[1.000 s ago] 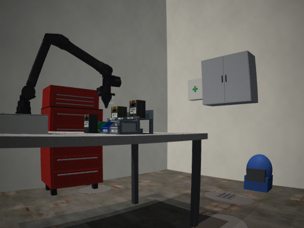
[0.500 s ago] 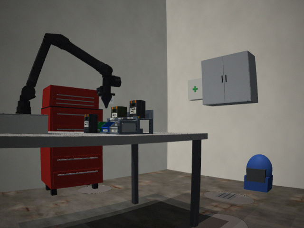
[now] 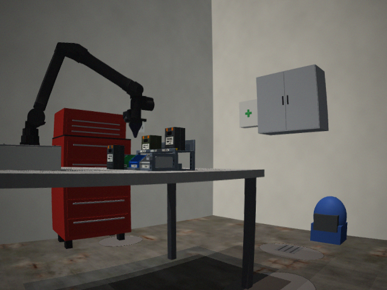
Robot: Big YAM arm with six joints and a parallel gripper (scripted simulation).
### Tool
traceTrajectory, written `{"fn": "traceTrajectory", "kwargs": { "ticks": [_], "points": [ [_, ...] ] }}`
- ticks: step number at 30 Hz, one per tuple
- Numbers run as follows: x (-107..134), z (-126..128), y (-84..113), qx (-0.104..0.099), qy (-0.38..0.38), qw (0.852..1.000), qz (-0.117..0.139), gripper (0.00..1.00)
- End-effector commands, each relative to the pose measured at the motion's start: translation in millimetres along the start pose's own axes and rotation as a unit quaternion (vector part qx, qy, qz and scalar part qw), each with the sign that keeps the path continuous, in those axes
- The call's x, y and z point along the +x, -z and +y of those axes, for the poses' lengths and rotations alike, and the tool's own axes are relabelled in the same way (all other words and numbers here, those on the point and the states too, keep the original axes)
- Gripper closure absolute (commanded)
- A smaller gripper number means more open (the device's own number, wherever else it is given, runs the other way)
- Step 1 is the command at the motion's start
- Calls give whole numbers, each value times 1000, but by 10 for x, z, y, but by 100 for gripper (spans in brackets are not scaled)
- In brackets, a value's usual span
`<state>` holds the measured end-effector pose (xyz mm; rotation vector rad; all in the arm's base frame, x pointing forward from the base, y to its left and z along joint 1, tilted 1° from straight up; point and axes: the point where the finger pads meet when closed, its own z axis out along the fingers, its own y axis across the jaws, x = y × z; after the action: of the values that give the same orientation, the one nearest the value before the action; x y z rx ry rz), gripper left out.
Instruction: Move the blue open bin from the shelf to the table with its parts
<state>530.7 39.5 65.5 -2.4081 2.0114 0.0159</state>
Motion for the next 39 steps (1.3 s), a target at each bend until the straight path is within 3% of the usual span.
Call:
{"fn": "traceTrajectory", "kwargs": {
  "ticks": [1,4,9,11,12,16,17,19,22,39],
  "points": [
    [45,35,-157,-11,-7,1000,0,100],
    [44,30,-189,-10,-7,1000,1,100],
    [32,52,-543,-10,-7,1000,1,100],
    [31,55,-574,-10,-7,1000,1,100],
    [31,55,-574,-10,-7,1000,1,10],
    [31,55,-574,-10,-6,1000,1,10],
    [34,7,-356,11,-6,1000,3,10],
    [35,1,-344,11,-6,1000,3,10],
    [32,47,-554,-10,-6,1000,1,10],
    [32,42,-527,-7,-6,1000,1,10]
  ]
}}
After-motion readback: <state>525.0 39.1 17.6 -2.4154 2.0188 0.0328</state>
